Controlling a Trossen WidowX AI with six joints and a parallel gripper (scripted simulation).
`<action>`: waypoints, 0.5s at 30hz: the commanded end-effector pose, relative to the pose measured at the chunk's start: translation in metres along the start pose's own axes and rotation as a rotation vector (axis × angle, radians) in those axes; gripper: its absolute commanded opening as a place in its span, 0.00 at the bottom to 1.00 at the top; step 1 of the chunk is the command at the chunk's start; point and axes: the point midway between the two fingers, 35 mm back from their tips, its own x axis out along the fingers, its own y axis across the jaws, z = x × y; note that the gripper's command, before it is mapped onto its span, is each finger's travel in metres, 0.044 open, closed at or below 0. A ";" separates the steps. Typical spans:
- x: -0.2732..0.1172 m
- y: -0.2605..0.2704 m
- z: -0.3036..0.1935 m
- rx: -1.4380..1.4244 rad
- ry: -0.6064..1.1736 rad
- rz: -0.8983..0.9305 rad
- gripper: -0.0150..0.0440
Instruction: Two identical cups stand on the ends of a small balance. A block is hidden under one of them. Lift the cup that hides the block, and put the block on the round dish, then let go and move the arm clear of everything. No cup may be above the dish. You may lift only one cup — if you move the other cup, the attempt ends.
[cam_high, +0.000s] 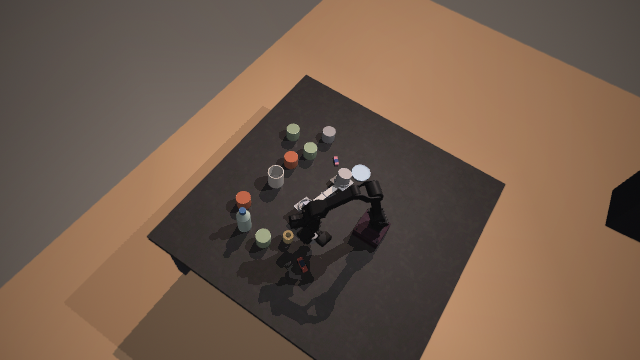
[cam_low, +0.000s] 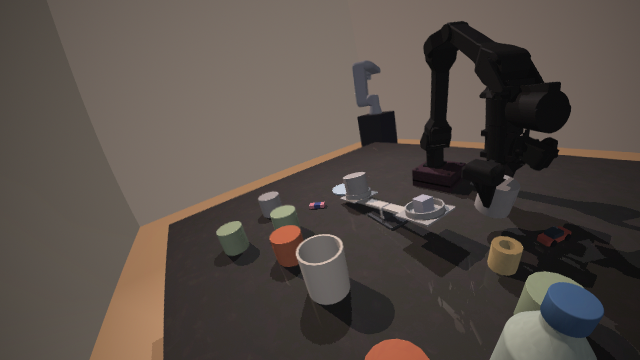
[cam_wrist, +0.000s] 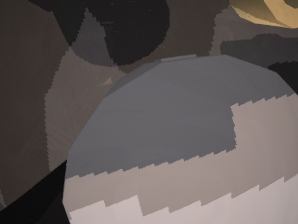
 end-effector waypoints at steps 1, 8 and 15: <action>0.005 0.001 0.001 0.008 -0.006 -0.005 0.25; 0.036 0.001 0.001 0.008 -0.006 -0.005 0.25; 0.042 0.001 0.001 0.008 -0.006 -0.005 0.25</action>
